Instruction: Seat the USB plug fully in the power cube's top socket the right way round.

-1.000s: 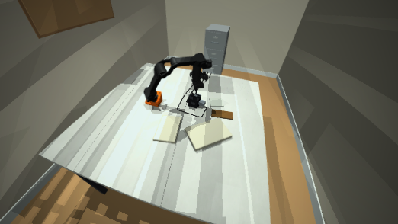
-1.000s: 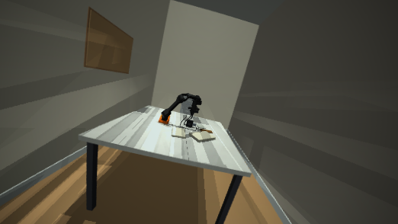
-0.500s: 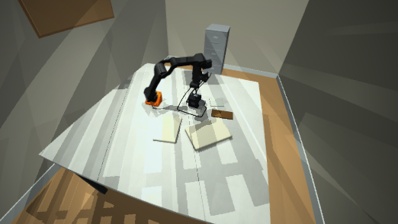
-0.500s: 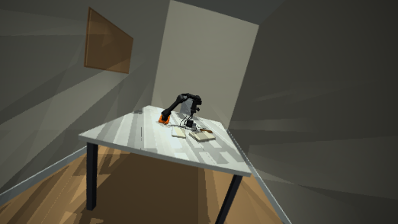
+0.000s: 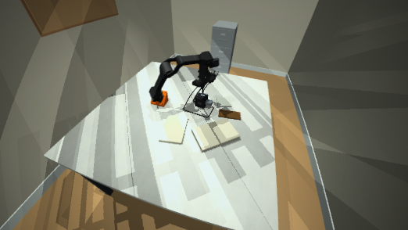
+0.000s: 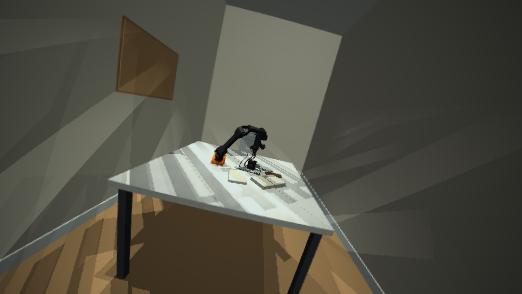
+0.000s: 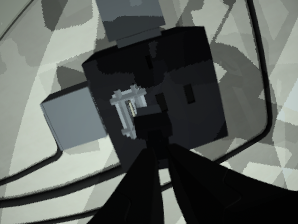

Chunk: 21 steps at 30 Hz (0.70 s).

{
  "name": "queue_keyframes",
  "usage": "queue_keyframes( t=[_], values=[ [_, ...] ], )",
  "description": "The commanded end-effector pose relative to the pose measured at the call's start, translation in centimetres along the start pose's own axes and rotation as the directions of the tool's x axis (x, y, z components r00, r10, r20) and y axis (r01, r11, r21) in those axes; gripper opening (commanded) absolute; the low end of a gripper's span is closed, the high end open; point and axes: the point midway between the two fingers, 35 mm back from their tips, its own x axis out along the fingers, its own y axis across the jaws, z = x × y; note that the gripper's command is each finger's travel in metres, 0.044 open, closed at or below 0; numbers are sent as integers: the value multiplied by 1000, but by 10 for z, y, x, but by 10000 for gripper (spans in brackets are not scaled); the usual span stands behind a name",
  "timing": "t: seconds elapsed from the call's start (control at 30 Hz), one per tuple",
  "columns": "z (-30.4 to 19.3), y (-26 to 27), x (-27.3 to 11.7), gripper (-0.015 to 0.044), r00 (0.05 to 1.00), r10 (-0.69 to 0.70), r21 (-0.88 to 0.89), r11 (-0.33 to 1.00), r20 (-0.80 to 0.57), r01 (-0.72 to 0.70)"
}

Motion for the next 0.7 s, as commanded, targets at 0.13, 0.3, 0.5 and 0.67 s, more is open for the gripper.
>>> queue_keyframes(
  t=[0.13,0.3,0.5,0.67],
  values=[
    [0,0,0,0,1000,0,193,981,0,0],
    [0,0,0,0,1000,0,319,948,0,0],
    [0,0,0,0,1000,0,464,886,0,0],
    [0,0,0,0,1000,0,575,818,0,0]
  ],
)
